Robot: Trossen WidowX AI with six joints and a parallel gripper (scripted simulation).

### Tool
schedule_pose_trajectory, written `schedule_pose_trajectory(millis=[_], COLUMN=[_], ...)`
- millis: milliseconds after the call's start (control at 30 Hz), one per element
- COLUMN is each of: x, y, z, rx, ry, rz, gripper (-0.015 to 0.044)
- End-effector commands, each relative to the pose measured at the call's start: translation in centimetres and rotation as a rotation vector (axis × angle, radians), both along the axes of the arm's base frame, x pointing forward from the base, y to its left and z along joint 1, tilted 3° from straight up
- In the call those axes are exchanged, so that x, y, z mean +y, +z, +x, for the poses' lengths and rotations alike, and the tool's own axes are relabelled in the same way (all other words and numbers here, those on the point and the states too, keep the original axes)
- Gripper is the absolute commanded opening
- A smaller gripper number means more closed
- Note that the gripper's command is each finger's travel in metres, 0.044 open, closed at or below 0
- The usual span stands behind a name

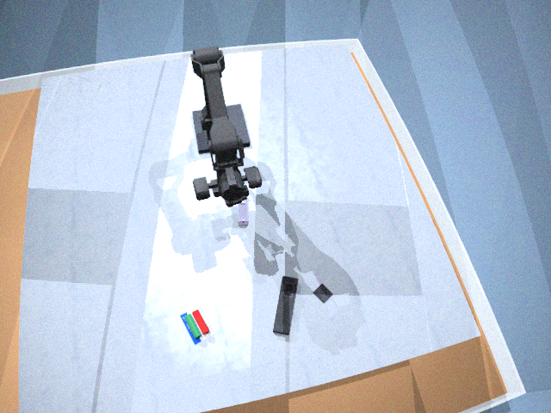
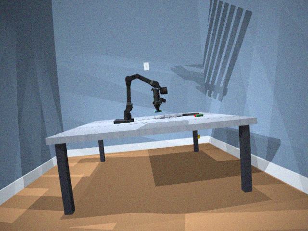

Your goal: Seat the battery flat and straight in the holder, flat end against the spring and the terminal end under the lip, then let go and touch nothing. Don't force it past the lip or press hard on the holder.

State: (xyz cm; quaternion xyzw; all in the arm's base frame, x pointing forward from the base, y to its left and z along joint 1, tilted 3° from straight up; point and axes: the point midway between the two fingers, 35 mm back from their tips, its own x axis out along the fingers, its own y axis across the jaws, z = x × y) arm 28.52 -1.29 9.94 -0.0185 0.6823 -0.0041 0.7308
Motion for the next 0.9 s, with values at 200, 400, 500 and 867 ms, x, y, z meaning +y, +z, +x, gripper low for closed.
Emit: schedule_pose_trajectory(millis=[200,400,500,867], x=[4.3,4.3,4.2,4.1], y=[1.1,1.0,0.4,-1.6], z=[2.2,2.1,2.3,2.8], rx=[-0.011,-0.019,-0.053,-0.178], ry=[-0.247,-0.248,-0.245,-0.234], rz=[0.021,0.023,0.019,0.007], gripper=[0.0060,0.0060,0.0060,0.0060])
